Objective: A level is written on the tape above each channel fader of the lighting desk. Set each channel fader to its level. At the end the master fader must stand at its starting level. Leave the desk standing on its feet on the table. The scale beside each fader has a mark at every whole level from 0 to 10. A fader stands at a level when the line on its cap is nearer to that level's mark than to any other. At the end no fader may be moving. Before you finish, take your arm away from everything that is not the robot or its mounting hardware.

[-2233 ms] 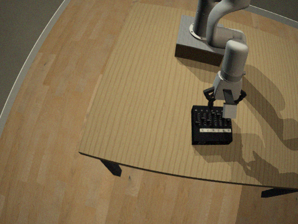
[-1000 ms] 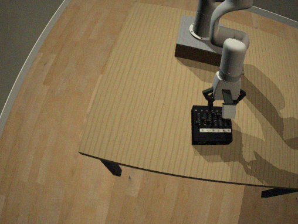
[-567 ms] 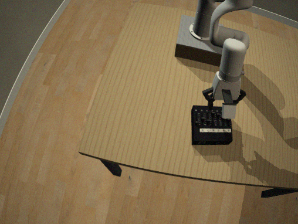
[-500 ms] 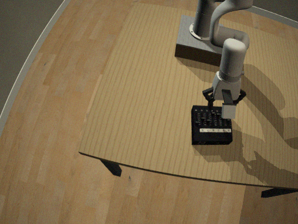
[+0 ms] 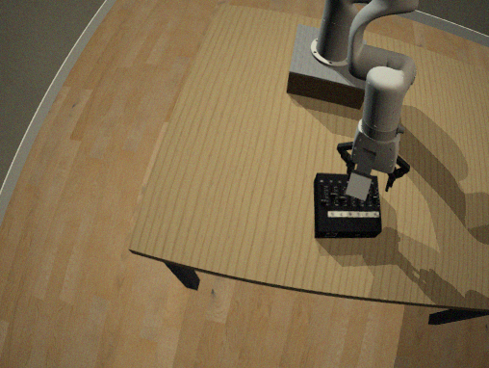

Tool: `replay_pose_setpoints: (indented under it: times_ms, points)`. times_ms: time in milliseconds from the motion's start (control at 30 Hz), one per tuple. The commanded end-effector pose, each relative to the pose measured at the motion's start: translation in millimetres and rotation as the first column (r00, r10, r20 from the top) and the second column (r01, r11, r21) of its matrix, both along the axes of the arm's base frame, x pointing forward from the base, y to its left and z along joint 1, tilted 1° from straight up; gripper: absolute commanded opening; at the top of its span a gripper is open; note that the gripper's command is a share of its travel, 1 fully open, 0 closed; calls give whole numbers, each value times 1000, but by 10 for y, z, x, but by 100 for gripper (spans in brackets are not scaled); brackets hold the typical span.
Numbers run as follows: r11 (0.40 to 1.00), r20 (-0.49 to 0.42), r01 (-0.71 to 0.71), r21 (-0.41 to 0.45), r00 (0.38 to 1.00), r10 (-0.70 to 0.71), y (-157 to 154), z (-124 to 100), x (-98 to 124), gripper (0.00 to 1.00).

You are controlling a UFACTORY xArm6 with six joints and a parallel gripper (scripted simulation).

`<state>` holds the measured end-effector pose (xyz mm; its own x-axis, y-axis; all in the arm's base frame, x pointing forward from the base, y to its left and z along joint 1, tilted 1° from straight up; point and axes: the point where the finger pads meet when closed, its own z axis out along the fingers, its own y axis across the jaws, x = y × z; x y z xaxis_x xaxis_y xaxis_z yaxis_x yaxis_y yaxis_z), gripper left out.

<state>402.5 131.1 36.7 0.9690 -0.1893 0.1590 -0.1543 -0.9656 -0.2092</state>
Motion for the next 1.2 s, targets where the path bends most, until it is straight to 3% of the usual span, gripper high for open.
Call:
replay_pose_setpoints:
  times_ms: [0, 167, 400, 467, 500, 933, 1167]
  points:
    - [967, -101, 254, -20, 962, -255, 21, 88, 73, 100]
    - [897, -151, 441, -5, 887, -437, -3, 226, 153, 100]
    - [734, -206, 679, -11, 717, -666, -118, 420, 236, 100]
    - [734, -206, 679, -11, 717, -666, -118, 420, 236, 100]
    - [652, -226, 758, -34, 629, -744, -136, 444, 244, 100]
    - [248, -212, 950, -190, 207, -955, -231, 553, 279, 100]
    - [232, -206, 952, -200, 191, -960, -231, 553, 279, 100]
